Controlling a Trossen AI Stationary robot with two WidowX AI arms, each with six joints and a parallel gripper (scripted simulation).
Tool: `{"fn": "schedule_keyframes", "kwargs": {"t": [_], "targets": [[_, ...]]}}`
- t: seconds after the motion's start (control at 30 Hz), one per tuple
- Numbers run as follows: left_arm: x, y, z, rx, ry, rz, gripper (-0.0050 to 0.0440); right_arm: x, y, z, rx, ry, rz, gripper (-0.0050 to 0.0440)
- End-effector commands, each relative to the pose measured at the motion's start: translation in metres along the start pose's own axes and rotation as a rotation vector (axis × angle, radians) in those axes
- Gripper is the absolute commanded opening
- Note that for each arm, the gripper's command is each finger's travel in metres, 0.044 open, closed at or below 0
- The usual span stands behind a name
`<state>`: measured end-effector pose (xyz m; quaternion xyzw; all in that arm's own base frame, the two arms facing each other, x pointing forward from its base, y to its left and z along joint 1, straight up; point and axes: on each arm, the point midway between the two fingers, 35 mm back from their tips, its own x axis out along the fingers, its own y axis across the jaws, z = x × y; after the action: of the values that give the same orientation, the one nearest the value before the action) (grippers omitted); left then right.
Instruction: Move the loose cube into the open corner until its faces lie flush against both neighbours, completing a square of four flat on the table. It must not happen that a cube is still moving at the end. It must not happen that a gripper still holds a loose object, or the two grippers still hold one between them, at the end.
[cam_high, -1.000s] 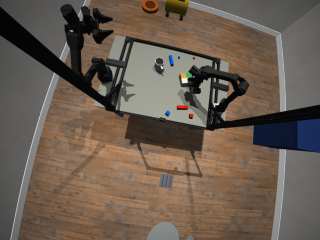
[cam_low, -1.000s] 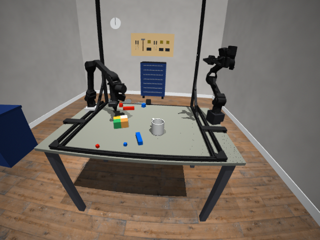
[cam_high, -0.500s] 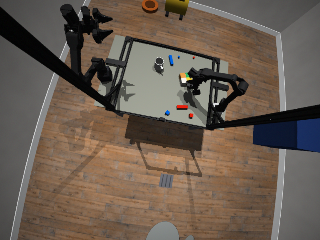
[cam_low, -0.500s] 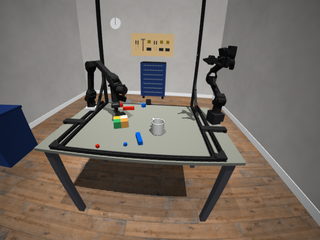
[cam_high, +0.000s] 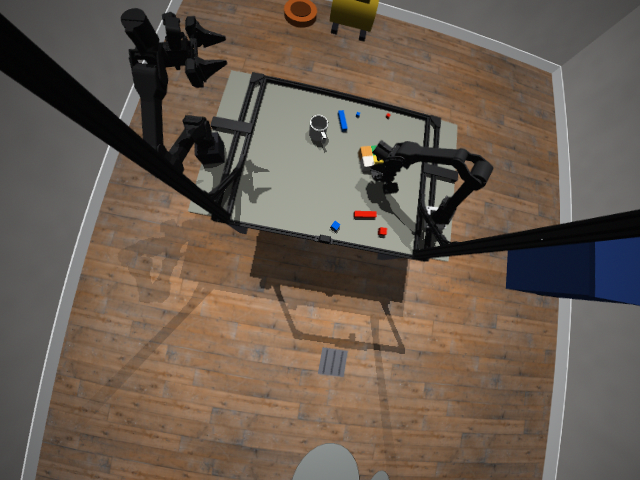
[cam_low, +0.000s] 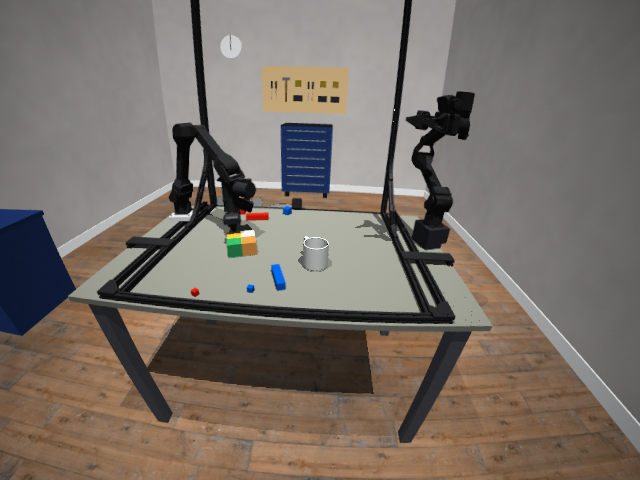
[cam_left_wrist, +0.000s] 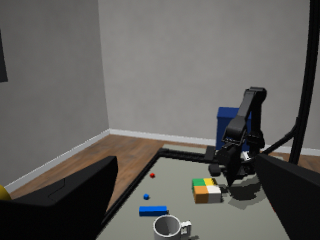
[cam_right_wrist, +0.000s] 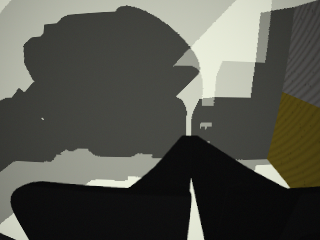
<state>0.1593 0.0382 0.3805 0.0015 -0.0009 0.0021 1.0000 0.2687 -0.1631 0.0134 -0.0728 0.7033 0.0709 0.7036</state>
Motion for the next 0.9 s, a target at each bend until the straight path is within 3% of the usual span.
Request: {"fn": "schedule_keyframes", "kwargs": {"t": [0.0, 0.87], "targets": [[-0.0001, -0.0006, -0.0003, -0.004, 0.001, -0.004, 0.04, 0.0013, -0.0002, 0.0, -0.006, 0.0, 0.003, 0.0], [-0.0001, -0.0006, -0.0003, -0.004, 0.001, -0.004, 0.04, 0.0013, -0.0093, 0.0001, -0.006, 0.0, 0.003, 0.0]]}}
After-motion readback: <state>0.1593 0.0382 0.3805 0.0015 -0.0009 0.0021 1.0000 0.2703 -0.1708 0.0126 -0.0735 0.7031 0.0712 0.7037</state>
